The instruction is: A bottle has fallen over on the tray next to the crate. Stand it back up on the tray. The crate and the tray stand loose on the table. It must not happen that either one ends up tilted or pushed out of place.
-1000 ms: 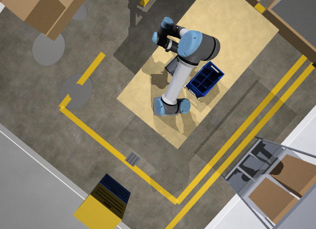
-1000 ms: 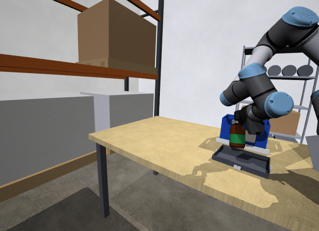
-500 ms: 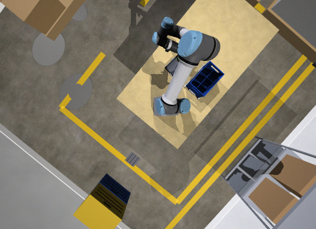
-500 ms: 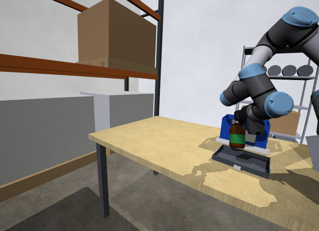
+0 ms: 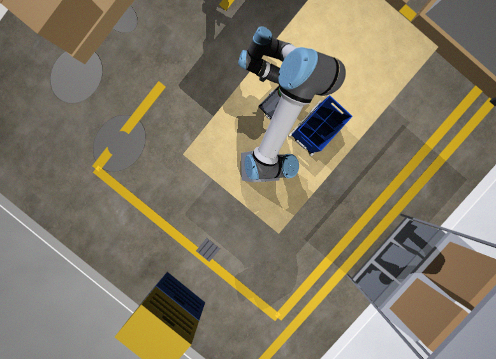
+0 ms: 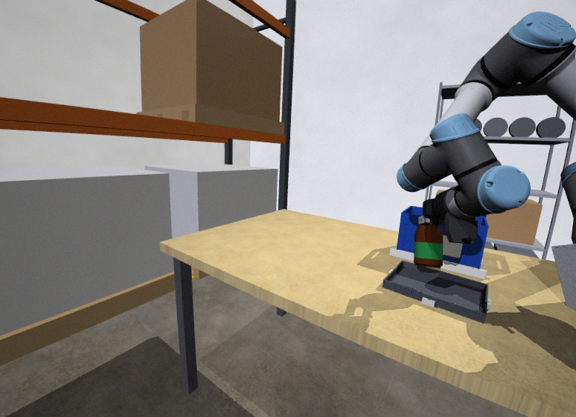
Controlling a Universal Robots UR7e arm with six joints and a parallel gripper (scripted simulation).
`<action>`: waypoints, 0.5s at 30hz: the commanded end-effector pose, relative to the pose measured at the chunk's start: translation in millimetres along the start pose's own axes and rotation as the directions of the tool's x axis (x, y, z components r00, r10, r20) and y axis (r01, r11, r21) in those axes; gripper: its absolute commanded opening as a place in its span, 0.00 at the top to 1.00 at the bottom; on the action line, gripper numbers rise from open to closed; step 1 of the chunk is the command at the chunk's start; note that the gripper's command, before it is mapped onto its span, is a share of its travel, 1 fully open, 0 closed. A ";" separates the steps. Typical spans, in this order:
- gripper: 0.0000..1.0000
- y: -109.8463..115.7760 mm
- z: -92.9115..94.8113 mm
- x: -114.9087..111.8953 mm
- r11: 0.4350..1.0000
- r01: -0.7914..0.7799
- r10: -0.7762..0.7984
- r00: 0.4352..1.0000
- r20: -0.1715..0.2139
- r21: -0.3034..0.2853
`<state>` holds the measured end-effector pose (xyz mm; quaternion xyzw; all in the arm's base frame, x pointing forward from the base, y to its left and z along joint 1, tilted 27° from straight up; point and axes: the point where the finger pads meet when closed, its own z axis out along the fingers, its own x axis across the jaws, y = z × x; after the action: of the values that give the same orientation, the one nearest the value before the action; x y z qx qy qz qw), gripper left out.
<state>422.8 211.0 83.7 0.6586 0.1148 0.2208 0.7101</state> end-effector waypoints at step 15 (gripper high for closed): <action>1.00 -5.3 1.9 0.2 1.000 -0.001 0.001 1.000 0.000 0.000</action>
<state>424.0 209.6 80.0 0.6586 0.1148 0.2208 0.7101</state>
